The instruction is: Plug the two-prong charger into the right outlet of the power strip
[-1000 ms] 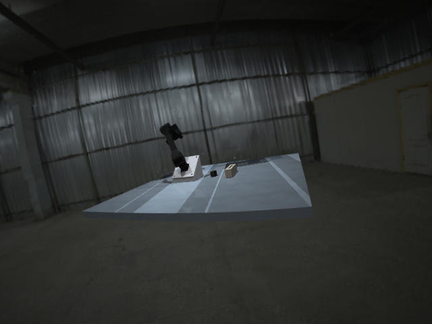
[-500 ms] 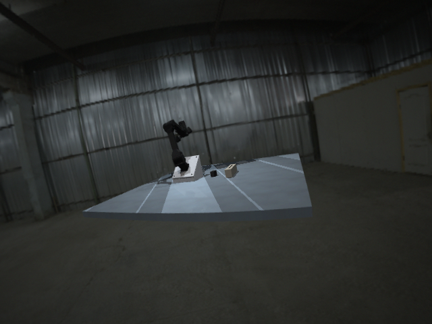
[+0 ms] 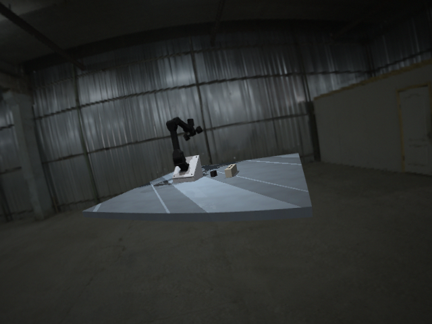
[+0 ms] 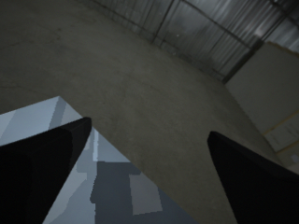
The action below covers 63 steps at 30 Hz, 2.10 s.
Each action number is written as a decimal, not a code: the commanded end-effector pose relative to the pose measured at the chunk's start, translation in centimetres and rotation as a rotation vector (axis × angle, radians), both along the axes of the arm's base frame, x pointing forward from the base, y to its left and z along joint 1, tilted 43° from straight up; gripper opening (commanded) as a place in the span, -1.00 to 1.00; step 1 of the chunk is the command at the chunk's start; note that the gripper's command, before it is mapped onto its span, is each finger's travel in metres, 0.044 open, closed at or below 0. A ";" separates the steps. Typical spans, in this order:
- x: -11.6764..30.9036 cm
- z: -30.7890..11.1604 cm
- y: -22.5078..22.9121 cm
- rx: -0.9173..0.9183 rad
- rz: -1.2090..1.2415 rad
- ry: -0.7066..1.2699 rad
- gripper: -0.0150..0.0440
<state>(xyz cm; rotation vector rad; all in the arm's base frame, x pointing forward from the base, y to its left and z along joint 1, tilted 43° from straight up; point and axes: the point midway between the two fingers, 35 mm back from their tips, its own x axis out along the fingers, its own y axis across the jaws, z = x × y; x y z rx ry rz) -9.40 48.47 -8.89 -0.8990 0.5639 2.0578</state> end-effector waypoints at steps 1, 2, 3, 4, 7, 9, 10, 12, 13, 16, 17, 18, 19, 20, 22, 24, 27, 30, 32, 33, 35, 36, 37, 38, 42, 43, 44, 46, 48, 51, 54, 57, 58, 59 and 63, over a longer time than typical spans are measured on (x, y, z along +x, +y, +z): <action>3.5 -0.4 -0.8 -0.046 -0.072 -0.060 1.00; 4.3 -0.5 -1.0 -0.057 -0.088 -0.072 1.00; 5.1 -0.6 -1.2 -0.069 -0.103 -0.084 1.00; 5.8 -0.6 -1.4 -0.080 -0.119 -0.096 1.00; 8.0 -1.0 -2.3 -0.120 -0.163 -0.133 1.00; 9.5 -1.2 -2.9 -0.147 -0.192 -0.156 1.00; 10.2 -1.3 -3.2 -0.161 -0.206 -0.168 1.00; 11.6 -1.5 -4.0 -0.190 -0.234 -0.191 1.00; 12.3 -1.6 -4.4 -0.204 -0.247 -0.203 1.00; 14.2 -1.9 -5.7 -0.253 -0.289 -0.236 1.00; 14.8 -2.0 -6.2 -0.270 -0.304 -0.247 1.00; 15.3 -2.1 -6.7 -0.287 -0.318 -0.257 1.00; 15.9 -2.2 -7.2 -0.304 -0.332 -0.268 1.00; 16.4 -2.3 -7.8 -0.322 -0.345 -0.279 1.00; 17.5 -2.5 -8.8 -0.357 -0.372 -0.300 1.00; 18.6 -2.6 -10.0 -0.392 -0.397 -0.320 1.00; 20.2 -2.6 -11.5 -0.440 -0.427 -0.349 1.00; 21.7 -2.6 -13.1 -0.490 -0.454 -0.376 1.00; 22.7 -2.5 -14.2 -0.524 -0.471 -0.393 1.00; 23.2 -2.5 -14.8 -0.541 -0.479 -0.402 1.00; 24.0 -2.4 -16.0 -0.576 -0.494 -0.418 1.00; 24.5 -2.3 -16.6 -0.593 -0.501 -0.425 1.00; 24.9 -2.3 -17.2 -0.611 -0.508 -0.433 1.00; 25.3 -2.2 -17.8 -0.629 -0.515 -0.440 1.00; 26.8 -1.9 -20.2 -0.701 -0.539 -0.467 1.00; 27.1 -1.8 -20.8 -0.720 -0.544 -0.473 1.00; 27.4 -1.7 -21.4 -0.738 -0.549 -0.479 1.00; 28.0 -1.4 -22.7 -0.772 -0.558 -0.491 1.00; 28.6 -1.2 -23.9 -0.807 -0.566 -0.501 1.00; 29.4 -0.7 -25.7 -0.859 -0.576 -0.515 1.00; 30.0 -0.2 -27.6 -0.912 -0.583 -0.527 1.00; 30.5 0.3 -29.4 -0.966 -0.588 -0.537 1.00; 30.7 0.5 -30.0 -0.984 -0.589 -0.540 1.00; 30.8 0.7 -30.6 -1.002 -0.589 -0.542 1.00; 31.3 1.4 -33.1 -1.074 -0.590 -0.550 1.00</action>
